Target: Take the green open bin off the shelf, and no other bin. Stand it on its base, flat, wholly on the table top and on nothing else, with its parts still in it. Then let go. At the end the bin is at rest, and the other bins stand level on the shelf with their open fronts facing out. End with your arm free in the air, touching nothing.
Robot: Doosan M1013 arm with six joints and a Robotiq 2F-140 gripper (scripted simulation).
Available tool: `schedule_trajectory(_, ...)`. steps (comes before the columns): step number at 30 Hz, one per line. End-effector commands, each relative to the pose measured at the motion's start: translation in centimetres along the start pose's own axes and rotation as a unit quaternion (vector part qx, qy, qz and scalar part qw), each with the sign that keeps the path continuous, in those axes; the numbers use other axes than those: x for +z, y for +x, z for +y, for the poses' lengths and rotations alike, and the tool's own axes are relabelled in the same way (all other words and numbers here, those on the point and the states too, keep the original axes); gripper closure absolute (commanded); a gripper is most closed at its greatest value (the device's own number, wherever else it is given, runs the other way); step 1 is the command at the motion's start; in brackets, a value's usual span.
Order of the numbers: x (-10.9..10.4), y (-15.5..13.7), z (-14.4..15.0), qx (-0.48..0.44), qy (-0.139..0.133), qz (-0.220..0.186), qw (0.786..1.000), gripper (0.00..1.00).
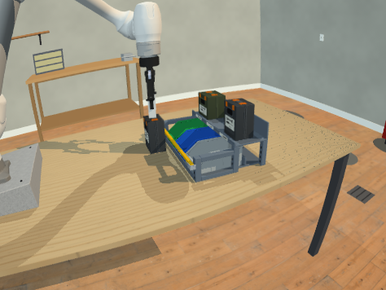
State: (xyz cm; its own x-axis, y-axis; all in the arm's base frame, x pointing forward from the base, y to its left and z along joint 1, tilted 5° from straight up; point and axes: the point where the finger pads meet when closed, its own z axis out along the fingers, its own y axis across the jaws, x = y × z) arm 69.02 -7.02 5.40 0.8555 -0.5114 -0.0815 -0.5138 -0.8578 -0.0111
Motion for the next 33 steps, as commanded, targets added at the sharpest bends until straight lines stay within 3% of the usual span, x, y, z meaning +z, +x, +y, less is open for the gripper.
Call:
schedule_trajectory(1,-0.01,0.0,0.0,-0.002,0.0,0.0,1.0,0.43)
schedule_trajectory(7,-0.01,0.0,0.0,-0.002,0.0,0.0,1.0,0.43)
schedule_trajectory(12,-0.01,0.0,0.0,-0.117,0.0,0.0,0.993,0.43)
schedule_trajectory(24,-0.01,0.0,0.0,-0.117,0.0,0.0,0.993,0.43)
schedule_trajectory(29,-0.02,0.0,0.0,-0.244,0.0,0.0,0.97,0.43)
schedule_trajectory(33,-0.02,0.0,0.0,-0.244,0.0,0.0,0.97,0.43)
